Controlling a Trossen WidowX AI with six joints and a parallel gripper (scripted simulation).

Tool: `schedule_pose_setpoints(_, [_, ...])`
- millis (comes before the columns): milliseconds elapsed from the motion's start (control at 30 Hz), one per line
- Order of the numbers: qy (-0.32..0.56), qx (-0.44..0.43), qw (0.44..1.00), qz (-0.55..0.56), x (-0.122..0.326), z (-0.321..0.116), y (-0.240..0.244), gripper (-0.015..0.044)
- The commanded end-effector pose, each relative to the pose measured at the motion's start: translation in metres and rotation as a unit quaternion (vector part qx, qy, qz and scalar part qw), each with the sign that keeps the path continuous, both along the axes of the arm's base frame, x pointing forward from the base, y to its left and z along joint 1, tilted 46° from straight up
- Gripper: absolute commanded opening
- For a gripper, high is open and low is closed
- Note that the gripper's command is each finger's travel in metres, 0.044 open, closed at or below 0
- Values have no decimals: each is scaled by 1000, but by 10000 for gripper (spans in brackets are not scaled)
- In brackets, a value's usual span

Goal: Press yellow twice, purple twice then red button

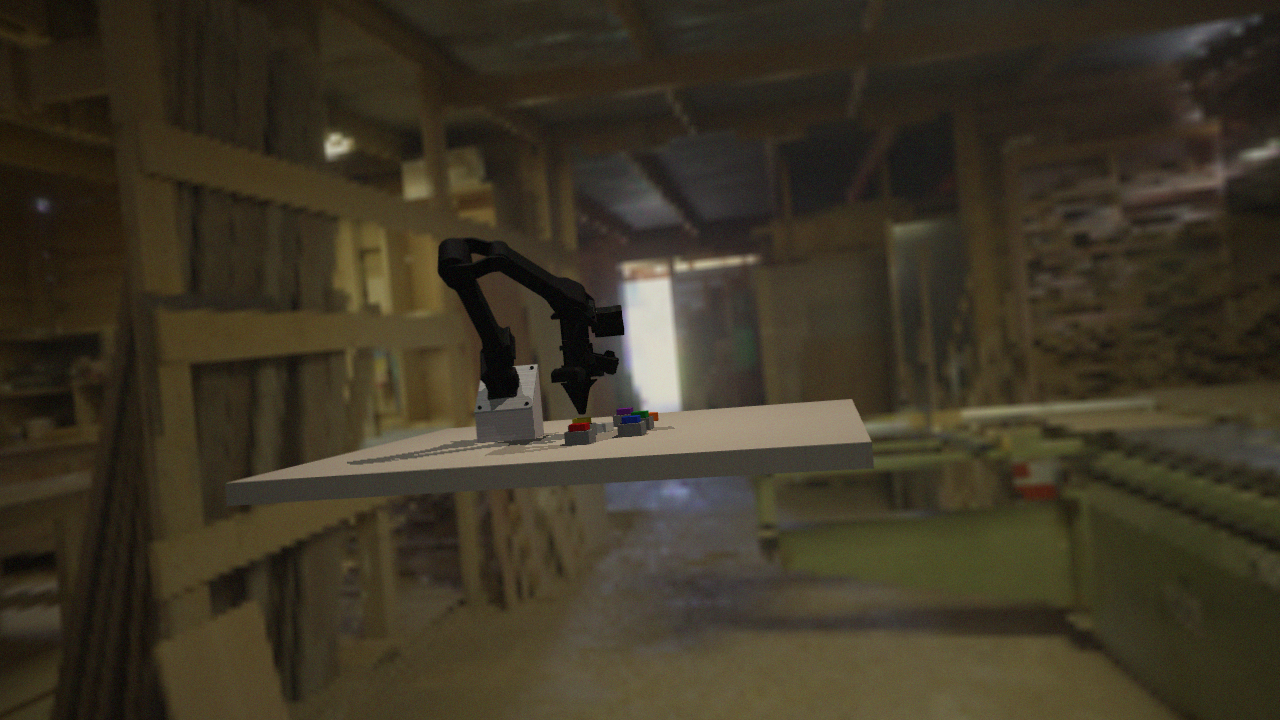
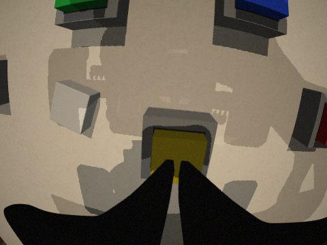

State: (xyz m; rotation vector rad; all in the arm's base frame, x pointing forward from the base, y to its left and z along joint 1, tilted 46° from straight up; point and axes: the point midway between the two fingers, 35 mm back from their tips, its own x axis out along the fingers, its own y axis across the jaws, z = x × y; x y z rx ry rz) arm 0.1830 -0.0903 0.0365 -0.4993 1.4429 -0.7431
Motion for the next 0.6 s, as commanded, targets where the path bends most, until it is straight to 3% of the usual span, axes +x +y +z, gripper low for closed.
schedule_pose_setpoints(0, [4,-3,1000,2,-2,-5,-5,20])
schedule_pose_setpoints(567, [4,-4,1000,2,-3,-11,-12,20])
